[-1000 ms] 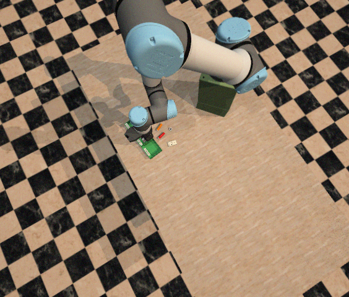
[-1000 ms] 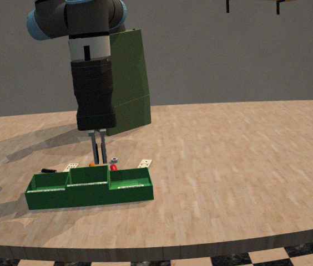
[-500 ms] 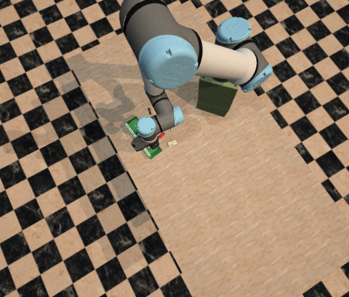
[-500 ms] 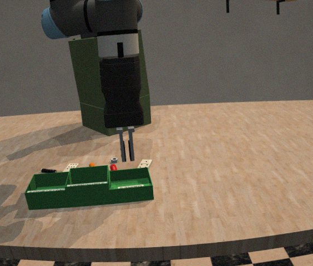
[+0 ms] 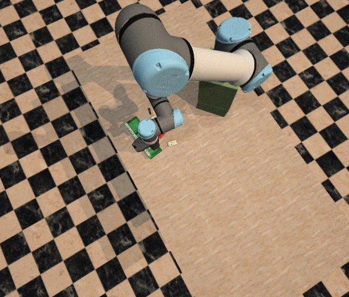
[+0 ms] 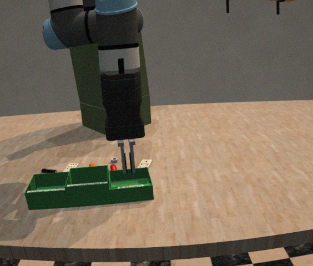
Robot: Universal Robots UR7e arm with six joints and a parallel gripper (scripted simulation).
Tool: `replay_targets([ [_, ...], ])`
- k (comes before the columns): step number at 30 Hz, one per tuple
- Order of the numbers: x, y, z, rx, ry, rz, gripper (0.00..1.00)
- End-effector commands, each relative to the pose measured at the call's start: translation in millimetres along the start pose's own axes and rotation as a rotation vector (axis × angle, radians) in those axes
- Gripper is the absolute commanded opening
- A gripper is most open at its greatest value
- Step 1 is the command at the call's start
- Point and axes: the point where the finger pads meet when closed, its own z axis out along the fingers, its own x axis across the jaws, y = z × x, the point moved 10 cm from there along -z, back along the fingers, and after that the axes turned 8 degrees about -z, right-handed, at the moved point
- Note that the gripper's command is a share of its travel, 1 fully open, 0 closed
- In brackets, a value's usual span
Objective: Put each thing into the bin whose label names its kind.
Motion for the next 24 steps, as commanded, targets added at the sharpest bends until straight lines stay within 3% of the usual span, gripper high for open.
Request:
replay_targets([
  [1,1,-2,14.6,0.006,0.003,0.000,0.31],
  [10,2,-2,33.3,0.006,0.003,0.001,0.31],
  [24,0,-1,33.4,0.005,0.002,0.000,0.31],
])
